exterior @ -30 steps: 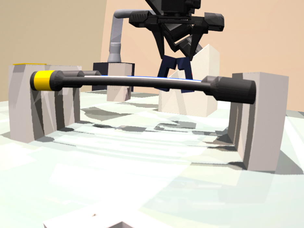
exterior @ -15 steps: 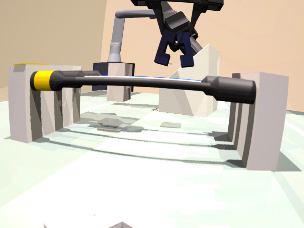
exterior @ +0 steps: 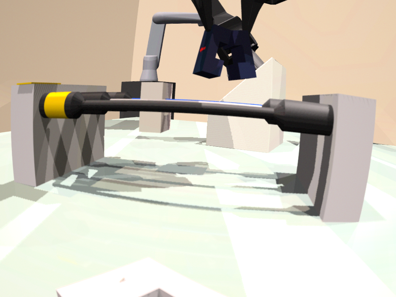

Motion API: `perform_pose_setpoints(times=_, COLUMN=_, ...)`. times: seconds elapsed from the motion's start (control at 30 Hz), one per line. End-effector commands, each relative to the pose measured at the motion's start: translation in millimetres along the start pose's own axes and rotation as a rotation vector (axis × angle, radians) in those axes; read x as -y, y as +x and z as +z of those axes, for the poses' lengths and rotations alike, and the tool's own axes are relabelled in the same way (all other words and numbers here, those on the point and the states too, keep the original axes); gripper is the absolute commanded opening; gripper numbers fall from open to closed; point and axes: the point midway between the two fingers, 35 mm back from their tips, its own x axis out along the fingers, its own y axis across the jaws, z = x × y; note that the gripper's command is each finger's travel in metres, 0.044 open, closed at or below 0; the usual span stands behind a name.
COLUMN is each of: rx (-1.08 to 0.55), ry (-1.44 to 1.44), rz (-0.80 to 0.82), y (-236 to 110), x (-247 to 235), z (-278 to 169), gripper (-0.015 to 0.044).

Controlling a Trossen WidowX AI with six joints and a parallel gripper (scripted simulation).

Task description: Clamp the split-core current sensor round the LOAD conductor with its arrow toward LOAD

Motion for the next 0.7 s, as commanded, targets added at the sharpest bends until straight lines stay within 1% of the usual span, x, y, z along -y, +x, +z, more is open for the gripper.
perform_pose_setpoints(times=0.0, rx=0.008, ry=-0.113, rz=-0.006, y=-3, x=9, z=14, gripper=0.0000)
perform_pose_setpoints(times=0.67, rx=0.007, ry=-0.728, rz=-0.011, y=4, x=43, z=76, gripper=0.0000)
